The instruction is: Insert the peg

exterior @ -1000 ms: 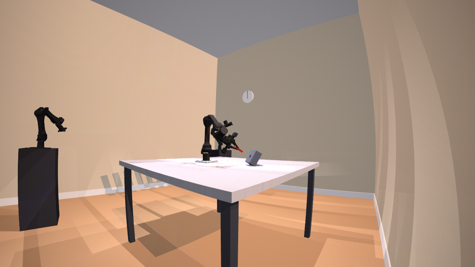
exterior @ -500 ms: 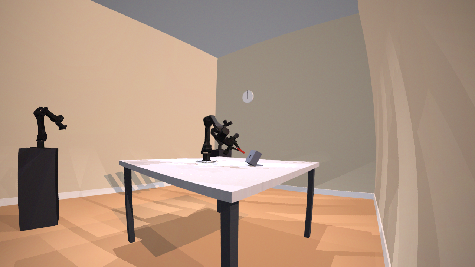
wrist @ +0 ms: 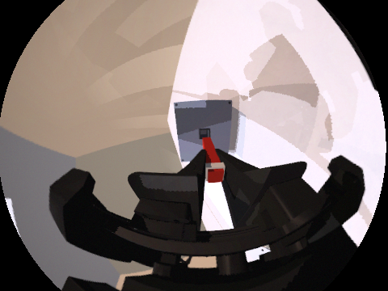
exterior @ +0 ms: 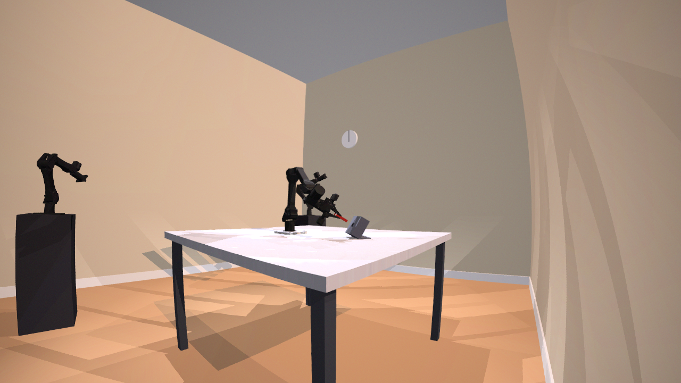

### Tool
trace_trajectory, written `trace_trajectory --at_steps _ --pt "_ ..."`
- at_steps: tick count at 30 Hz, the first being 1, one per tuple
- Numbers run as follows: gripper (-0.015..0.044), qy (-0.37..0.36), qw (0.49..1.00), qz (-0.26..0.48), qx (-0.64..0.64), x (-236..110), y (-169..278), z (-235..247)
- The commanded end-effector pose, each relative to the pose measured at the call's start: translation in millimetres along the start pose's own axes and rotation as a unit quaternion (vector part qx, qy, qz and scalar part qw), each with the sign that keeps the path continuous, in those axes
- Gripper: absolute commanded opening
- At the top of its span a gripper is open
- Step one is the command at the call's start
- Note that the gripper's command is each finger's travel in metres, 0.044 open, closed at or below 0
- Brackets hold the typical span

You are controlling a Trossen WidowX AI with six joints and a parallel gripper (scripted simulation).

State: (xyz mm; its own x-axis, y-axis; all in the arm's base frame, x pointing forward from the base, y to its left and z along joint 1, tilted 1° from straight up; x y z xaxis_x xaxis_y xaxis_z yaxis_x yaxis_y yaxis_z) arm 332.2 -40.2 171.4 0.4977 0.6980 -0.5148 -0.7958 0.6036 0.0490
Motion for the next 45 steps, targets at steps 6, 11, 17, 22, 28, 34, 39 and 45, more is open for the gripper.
trace_trajectory --at_steps 6,11,17,22,28,34,39,45 --pt "0.0000 -0.007 1.000 0.000 0.004 6.1 0.5 -2.3" --pt "0.0000 -0.011 1.000 -0.001 0.004 9.6 0.7 -3.4" --pt "0.0000 -0.011 1.000 -0.001 0.004 15.2 0.4 -3.2" --pt "0.0000 -0.012 1.000 -0.001 0.005 22.2 0.5 -2.9" --pt "0.0000 -0.012 1.000 -0.001 0.005 30.3 0.7 -3.1" --pt "0.0000 -0.013 1.000 -0.001 0.003 29.2 0.7 -2.3" --pt "0.0000 -0.013 1.000 -0.001 0.003 29.2 0.7 -2.3" --pt "0.0000 -0.013 1.000 -0.001 0.003 29.4 0.7 -2.4"
Point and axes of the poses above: the point midway between the two fingers, 35 mm back from their tips, its own x axis out along the fingers, its own z axis across the jaws, y = z × x, the point moved 9 cm from there along -x, back along the fingers, and after that the axes turned 6 degrees about x, right-handed, at the moved point
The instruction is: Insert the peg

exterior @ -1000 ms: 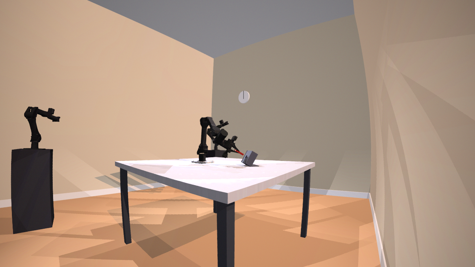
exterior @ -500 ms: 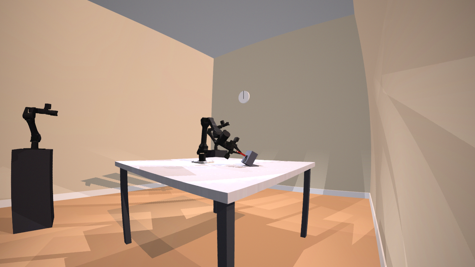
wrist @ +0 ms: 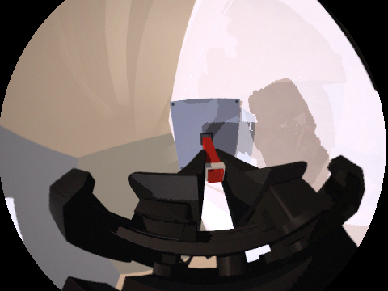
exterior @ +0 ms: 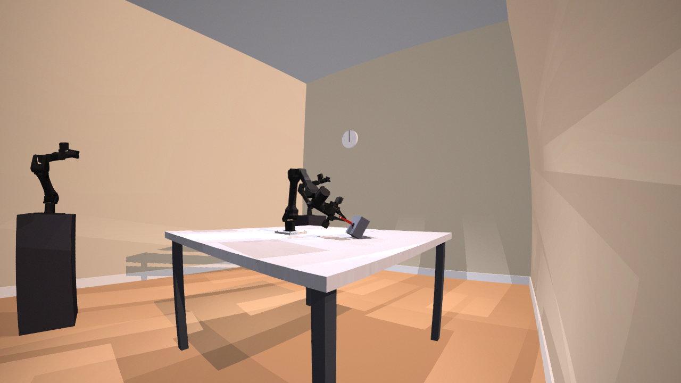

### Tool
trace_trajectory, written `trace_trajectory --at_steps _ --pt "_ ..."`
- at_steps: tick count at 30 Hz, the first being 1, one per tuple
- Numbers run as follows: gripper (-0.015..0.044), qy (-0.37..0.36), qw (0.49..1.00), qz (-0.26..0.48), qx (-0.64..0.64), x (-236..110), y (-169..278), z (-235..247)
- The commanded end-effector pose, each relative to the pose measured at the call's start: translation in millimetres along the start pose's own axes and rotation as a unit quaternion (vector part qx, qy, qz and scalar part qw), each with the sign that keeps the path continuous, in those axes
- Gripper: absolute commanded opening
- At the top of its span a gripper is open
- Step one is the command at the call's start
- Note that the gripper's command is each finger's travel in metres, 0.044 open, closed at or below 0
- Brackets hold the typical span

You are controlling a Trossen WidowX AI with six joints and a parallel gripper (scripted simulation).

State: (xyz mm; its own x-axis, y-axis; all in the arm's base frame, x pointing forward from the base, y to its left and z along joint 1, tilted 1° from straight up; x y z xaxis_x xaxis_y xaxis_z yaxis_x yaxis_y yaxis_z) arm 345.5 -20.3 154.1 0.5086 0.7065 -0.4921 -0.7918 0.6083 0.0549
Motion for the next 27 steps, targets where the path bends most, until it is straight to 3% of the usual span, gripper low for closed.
trace_trajectory --at_steps 1,27 --pt "0.0000 0.000 1.000 0.001 -0.002 0.5 0.1 0.1" --pt "0.0000 -0.001 1.000 0.001 -0.002 16.1 -0.5 -1.6"
Point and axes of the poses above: the point midway between the two fingers, 35 mm back from their tips, its own x axis out along the fingers, its own z axis across the jaws, y = z × x, the point moved 9 cm from there along -x, back along the fingers, and after that the axes turned 6 degrees about x, right-handed, at the moved point
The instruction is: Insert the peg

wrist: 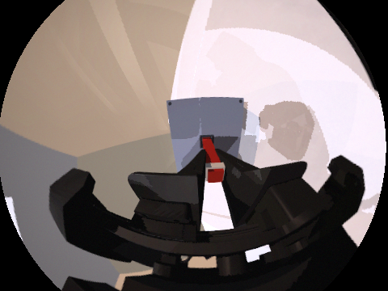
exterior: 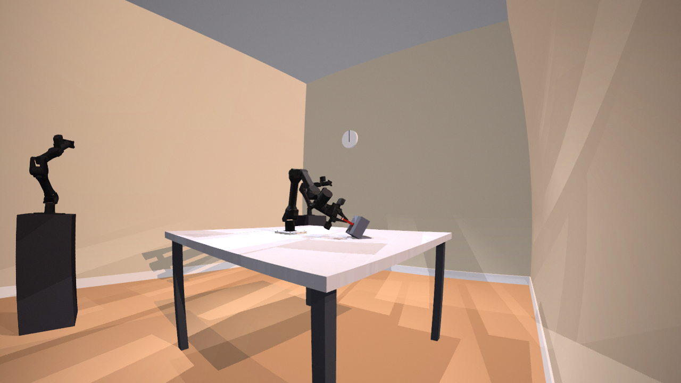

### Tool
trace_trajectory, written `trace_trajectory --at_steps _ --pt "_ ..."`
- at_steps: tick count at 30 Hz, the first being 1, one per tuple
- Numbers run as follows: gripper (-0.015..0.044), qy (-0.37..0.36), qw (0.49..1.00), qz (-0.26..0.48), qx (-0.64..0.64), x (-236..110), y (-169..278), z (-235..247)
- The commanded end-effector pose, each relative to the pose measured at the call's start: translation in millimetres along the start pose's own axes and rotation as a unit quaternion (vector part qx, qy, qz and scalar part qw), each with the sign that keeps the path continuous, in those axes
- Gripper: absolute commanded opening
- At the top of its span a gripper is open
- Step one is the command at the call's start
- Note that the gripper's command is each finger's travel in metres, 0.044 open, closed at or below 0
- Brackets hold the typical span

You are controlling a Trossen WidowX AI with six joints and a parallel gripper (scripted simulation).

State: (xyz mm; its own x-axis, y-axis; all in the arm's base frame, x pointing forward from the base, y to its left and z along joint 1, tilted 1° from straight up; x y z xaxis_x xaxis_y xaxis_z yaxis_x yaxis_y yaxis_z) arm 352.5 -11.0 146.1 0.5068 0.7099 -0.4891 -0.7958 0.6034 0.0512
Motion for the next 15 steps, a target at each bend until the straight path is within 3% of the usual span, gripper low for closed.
trace_trajectory --at_steps 1,15 --pt "0.0000 0.001 1.000 -0.001 0.002 2.7 -0.1 -0.5" --pt "0.0000 0.000 1.000 -0.001 0.002 12.4 -0.1 -0.4"
Point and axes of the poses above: the point midway between the two fingers, 35 mm back from their tips, its own x axis out along the fingers, its own z axis across the jaws, y = z × x, the point moved 9 cm from there along -x, back along the fingers, and after that the axes turned 6 degrees about x, right-handed, at the moved point
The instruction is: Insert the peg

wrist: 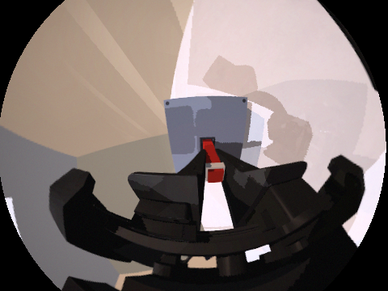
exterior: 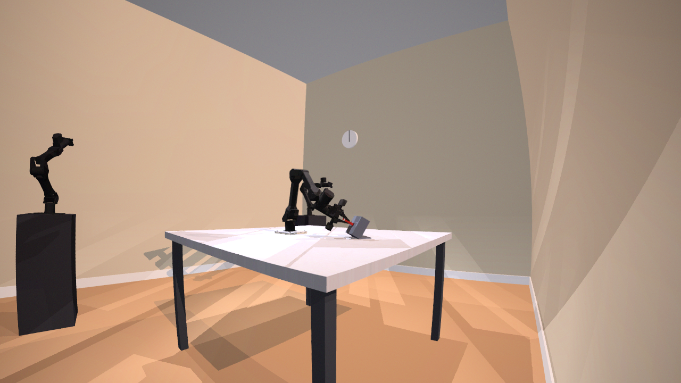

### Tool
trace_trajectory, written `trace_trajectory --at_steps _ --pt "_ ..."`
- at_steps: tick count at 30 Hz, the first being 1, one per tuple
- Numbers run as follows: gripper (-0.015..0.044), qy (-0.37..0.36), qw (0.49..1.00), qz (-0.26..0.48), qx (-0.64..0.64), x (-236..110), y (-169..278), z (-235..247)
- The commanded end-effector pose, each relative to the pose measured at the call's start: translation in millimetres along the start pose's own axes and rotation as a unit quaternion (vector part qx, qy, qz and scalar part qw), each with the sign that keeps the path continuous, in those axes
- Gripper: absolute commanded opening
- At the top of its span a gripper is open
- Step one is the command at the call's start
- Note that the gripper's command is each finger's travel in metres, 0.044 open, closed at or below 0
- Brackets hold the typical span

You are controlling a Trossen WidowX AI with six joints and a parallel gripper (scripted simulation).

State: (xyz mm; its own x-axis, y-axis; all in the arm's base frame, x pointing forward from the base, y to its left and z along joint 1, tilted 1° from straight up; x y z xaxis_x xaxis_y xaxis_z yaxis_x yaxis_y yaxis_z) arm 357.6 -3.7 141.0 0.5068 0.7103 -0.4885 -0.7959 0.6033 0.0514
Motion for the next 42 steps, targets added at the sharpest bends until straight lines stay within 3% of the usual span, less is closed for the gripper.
trace_trajectory --at_steps 1,28,42 --pt "0.0000 0.001 1.000 -0.001 0.002 2.7 -0.1 -0.3" --pt "0.0000 0.000 1.000 0.001 0.001 10.2 -0.1 0.0" --pt "0.0368 0.000 1.000 0.001 0.001 9.2 -0.2 0.0"
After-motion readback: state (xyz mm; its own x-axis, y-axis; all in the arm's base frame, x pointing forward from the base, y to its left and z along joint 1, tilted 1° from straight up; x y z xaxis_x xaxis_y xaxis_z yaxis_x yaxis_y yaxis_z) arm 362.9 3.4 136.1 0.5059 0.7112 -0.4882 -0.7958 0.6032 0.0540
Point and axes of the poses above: the point midway between the two fingers, 35 mm back from their tips, its own x axis out along the fingers, its own z axis across the jaws, y = z × x, the point moved 9 cm from there along -x, back along the fingers, and after that the axes turned 6 degrees about x, right-handed, at the moved point
